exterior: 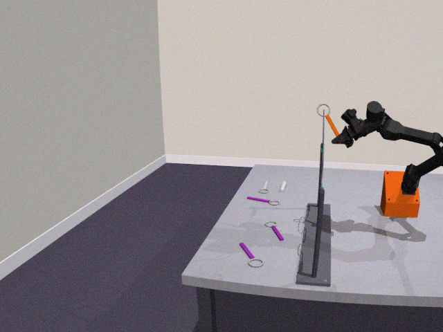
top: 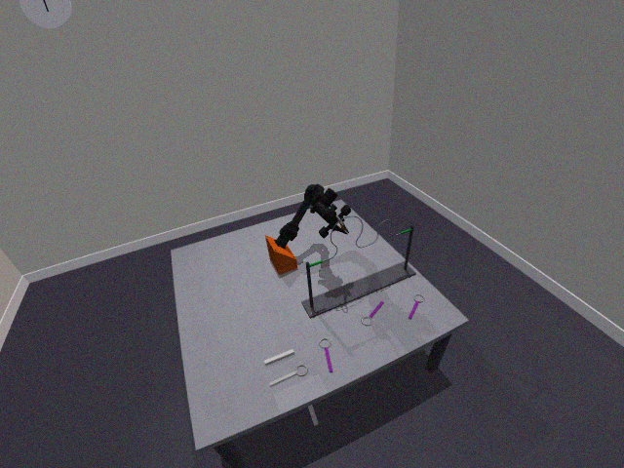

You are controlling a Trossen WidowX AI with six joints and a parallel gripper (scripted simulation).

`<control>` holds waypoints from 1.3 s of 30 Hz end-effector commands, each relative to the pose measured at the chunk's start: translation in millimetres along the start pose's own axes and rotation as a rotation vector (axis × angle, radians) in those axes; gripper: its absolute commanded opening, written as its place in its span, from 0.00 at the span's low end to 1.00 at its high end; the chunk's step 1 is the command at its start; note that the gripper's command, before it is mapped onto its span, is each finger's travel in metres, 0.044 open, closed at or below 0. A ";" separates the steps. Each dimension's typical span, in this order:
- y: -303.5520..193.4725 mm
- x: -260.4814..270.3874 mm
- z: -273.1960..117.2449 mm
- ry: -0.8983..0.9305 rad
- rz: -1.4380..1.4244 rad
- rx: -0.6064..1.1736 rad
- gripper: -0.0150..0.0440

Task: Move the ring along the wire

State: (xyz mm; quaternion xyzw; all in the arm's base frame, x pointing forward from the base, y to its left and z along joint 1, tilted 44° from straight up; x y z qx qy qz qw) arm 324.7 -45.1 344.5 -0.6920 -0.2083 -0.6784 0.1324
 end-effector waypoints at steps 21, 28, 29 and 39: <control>-3.4 1.4 0.5 0.141 0.259 0.000 0.00; -3.7 2.2 0.6 0.170 0.311 -0.001 0.00; -3.7 2.2 0.7 0.173 0.317 -0.001 0.00; -4.0 3.1 0.8 0.205 0.374 -0.002 0.00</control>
Point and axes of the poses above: the point midway between the two fingers, 35 mm back from their tips, its own z axis out along the fingers, its own x axis across the jaws, y = z × x, the point moved 4 cm from there along -z, back along the fingers, and after that the axes turned 12 degrees about z, right-handed, at the moved point
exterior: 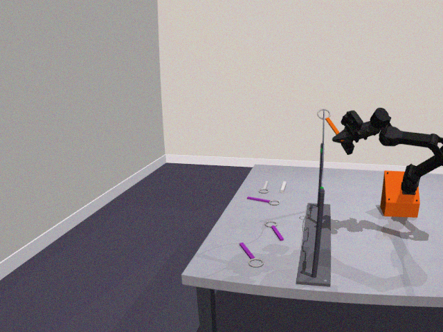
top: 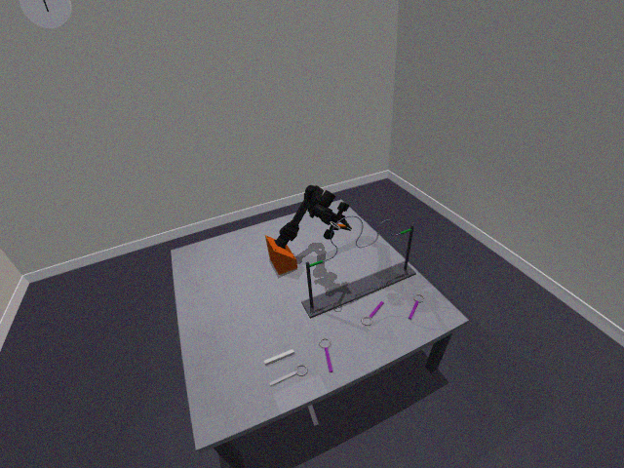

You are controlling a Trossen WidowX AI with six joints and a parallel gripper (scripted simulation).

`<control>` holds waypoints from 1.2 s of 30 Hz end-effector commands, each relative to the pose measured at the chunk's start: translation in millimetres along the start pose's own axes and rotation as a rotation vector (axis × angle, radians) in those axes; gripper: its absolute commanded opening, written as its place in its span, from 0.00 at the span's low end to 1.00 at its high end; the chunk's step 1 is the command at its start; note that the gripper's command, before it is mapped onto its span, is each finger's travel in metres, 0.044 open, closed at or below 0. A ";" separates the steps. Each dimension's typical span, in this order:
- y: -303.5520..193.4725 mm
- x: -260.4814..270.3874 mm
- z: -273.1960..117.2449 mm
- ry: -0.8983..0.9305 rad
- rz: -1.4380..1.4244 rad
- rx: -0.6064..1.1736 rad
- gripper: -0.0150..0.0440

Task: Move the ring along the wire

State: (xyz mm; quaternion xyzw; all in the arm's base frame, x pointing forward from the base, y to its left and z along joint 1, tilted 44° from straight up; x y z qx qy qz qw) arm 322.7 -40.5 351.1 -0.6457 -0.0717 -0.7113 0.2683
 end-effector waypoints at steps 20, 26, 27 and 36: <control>0.7 -2.3 0.5 0.066 0.136 -0.007 0.00; 0.5 -1.8 0.6 0.086 0.172 -0.008 0.00; 0.4 -1.7 0.6 0.089 0.177 -0.008 0.00; 0.0 -0.9 0.9 0.120 0.234 -0.009 0.00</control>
Point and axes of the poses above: the point midway between the two fingers, 35 mm back from their tips, its own z axis out along the fingers, its own x axis across the jaws, y = z × x, the point moved 4 cm from there along -z, back along the fingers, and after that the axes turned 12 degrees about z, right-handed, at the moved point
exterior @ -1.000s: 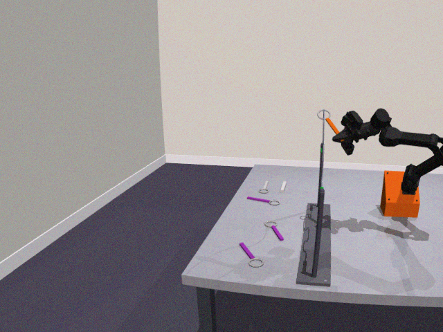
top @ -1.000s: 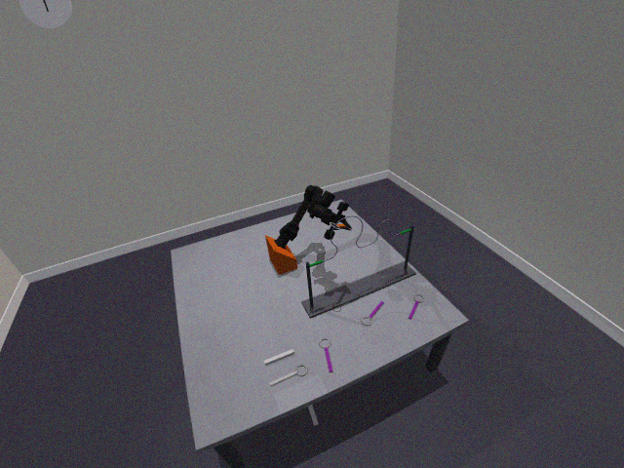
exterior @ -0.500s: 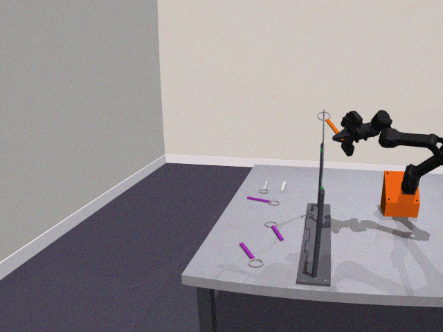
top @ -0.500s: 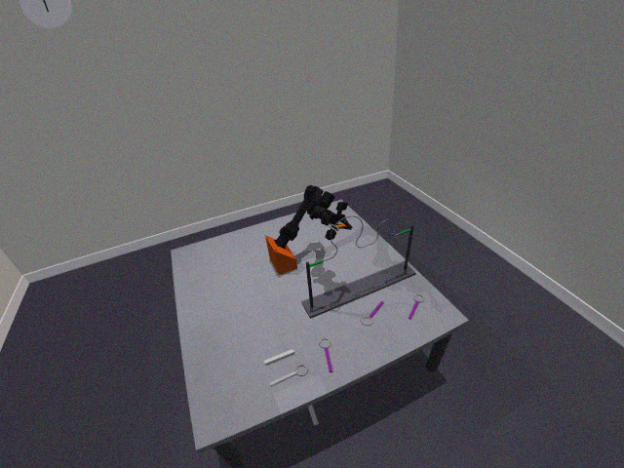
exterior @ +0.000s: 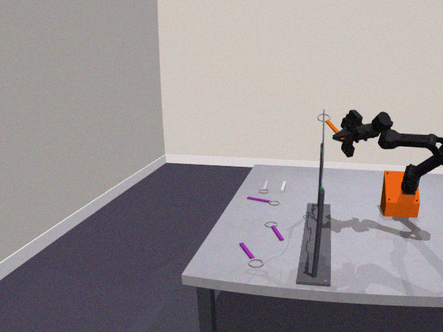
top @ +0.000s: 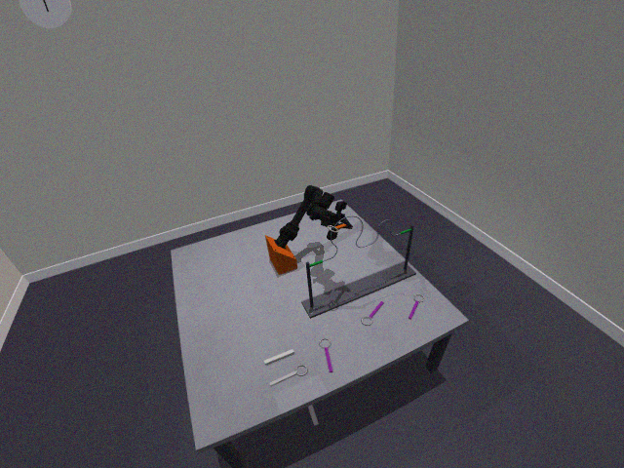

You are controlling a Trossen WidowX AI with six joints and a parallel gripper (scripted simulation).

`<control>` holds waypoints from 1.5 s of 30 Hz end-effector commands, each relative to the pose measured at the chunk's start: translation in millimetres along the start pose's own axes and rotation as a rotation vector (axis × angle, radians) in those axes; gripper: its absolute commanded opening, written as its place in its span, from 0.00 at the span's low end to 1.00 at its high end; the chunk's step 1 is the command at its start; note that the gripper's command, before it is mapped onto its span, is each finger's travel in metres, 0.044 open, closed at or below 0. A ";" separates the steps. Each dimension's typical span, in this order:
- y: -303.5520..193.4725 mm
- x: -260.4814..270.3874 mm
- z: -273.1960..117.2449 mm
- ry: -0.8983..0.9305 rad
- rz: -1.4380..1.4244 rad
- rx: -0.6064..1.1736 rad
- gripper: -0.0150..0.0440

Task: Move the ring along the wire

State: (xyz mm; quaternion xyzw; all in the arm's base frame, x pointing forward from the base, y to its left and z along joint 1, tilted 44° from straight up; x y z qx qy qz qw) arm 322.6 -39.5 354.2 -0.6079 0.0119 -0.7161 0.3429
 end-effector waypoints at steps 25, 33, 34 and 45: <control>1.0 -0.7 0.4 0.108 0.208 -0.009 0.00; 0.6 0.3 0.7 0.146 0.277 -0.010 0.00; 0.6 0.4 0.7 0.151 0.286 -0.010 0.00; 0.1 2.0 0.9 0.211 0.392 -0.011 0.00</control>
Point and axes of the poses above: the point midway between the two fingers, 35 mm back from their tips, its own z axis out along the fingers, its own x axis across the jaws, y = z × x, the point moved 4 cm from there along -z, back along the fingers, and after that the axes turned 12 degrees about z, right-handed, at the moved point
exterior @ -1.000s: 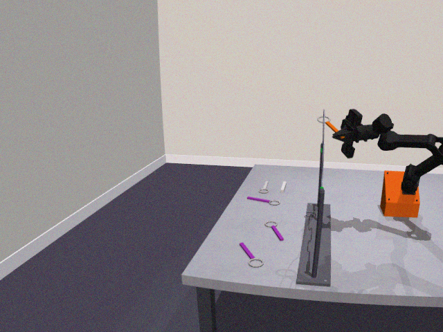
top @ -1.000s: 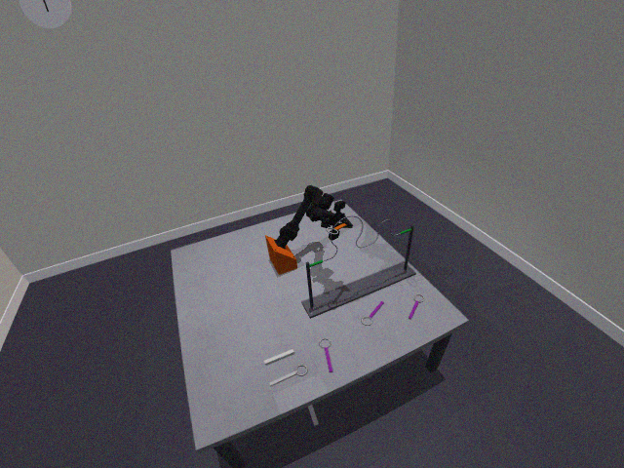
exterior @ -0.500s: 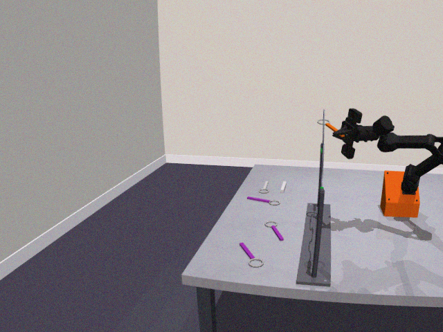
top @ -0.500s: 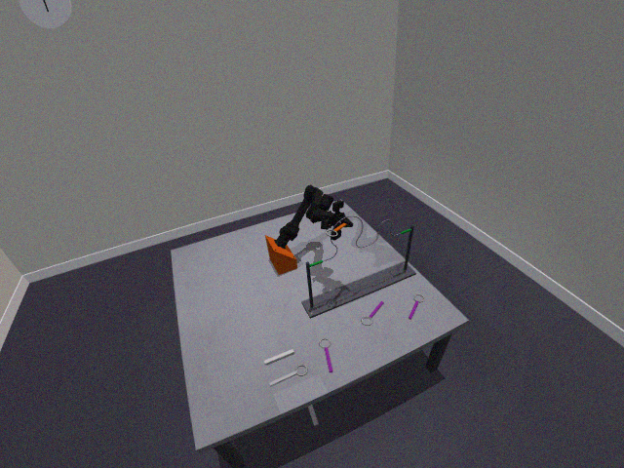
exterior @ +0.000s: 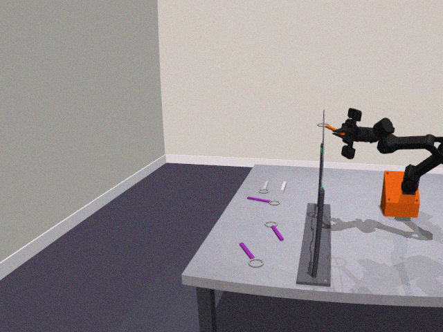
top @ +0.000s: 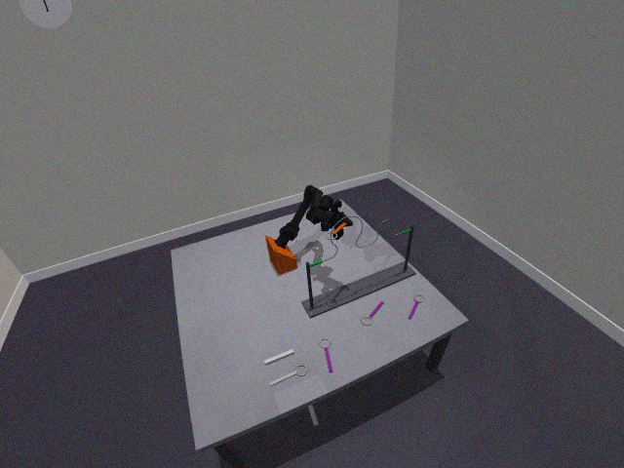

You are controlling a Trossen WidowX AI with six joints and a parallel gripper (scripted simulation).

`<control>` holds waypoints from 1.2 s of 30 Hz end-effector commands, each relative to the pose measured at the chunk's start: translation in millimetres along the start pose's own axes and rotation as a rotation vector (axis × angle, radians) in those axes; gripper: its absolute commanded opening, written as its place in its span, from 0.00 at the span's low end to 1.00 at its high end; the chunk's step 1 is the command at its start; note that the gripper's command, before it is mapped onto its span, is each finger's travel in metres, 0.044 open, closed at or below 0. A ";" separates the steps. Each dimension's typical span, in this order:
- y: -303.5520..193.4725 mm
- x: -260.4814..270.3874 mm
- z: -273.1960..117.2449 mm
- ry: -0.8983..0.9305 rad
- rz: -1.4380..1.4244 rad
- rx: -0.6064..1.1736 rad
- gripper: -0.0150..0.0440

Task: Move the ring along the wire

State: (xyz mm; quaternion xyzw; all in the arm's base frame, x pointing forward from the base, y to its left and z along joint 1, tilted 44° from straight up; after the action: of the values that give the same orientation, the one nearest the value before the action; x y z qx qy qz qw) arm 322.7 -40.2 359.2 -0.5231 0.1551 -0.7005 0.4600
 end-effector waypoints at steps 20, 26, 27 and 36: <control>1.0 1.1 0.2 0.135 0.251 -0.007 0.00; 0.6 2.1 0.4 0.172 0.316 -0.007 0.00; 0.6 2.2 0.5 0.178 0.327 -0.007 0.00; 0.1 3.3 0.7 0.231 0.421 -0.007 0.00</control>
State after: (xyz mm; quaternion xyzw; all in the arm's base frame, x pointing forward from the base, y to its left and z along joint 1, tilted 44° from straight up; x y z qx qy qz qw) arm 324.1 -43.1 361.7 -0.4075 0.3046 -0.6491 0.5656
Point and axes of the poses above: the point midway between the two fingers, 35 mm back from their tips, its own z axis out along the fingers, its own x axis across the jaws, y = z × x, the point moved 4 cm from there along -z, back along the fingers, and after that the axes turned 12 degrees about z, right-handed, at the moved point
